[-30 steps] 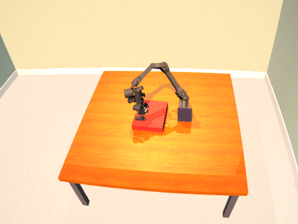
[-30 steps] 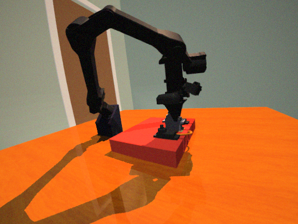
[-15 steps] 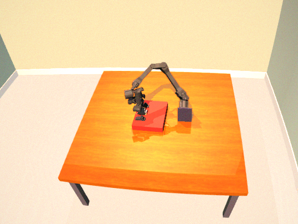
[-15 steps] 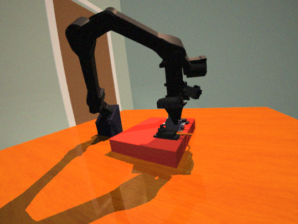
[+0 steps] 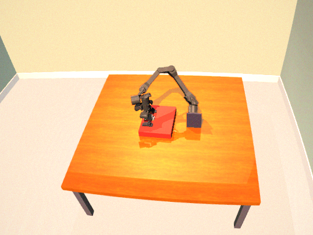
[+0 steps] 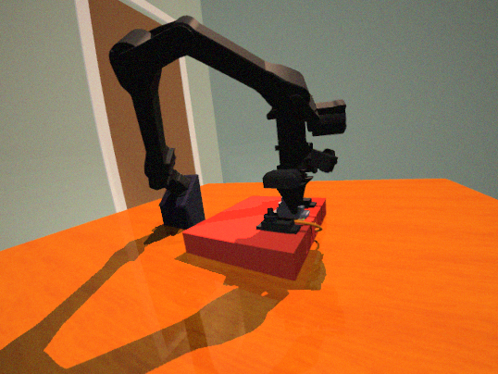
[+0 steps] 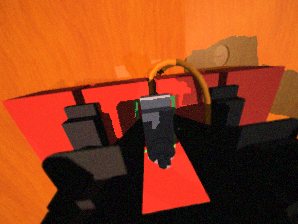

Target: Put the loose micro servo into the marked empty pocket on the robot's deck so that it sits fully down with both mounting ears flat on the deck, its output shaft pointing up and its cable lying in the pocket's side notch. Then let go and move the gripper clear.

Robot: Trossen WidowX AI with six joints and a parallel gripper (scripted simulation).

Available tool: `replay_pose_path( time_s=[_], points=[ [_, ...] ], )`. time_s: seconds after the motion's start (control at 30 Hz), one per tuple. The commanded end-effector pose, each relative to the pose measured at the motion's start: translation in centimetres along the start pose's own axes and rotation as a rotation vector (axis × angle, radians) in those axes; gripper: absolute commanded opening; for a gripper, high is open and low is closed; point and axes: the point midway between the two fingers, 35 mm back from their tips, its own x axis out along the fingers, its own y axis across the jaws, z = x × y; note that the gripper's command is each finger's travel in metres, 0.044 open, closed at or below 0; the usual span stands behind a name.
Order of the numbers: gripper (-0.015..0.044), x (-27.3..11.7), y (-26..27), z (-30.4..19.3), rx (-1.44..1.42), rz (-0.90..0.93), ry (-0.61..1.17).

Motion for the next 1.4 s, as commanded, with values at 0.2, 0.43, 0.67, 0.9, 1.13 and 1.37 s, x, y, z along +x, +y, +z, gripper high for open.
replay_pose_path(
  time_s=[0.2, 0.43, 0.67, 0.9, 1.13, 1.37],
  points=[
    [0.0131, 0.2, 0.0, 0.0, -0.005, -0.002, 0.001],
    [0.0187, -2.1, 0.0, 0.0, -0.006, -0.001, 0.001],
    [0.0240, -3.6, 0.1, -0.8, -0.012, 0.000, -0.008],
    [0.0424, -8.6, 0.4, -8.5, -0.014, 0.009, 0.002],
    [0.0440, -9.7, 0.1, -10.9, -0.011, 0.002, 0.006],
    [0.0440, -14.0, 0.1, -10.9, -0.018, 0.006, -0.008]
  ],
)
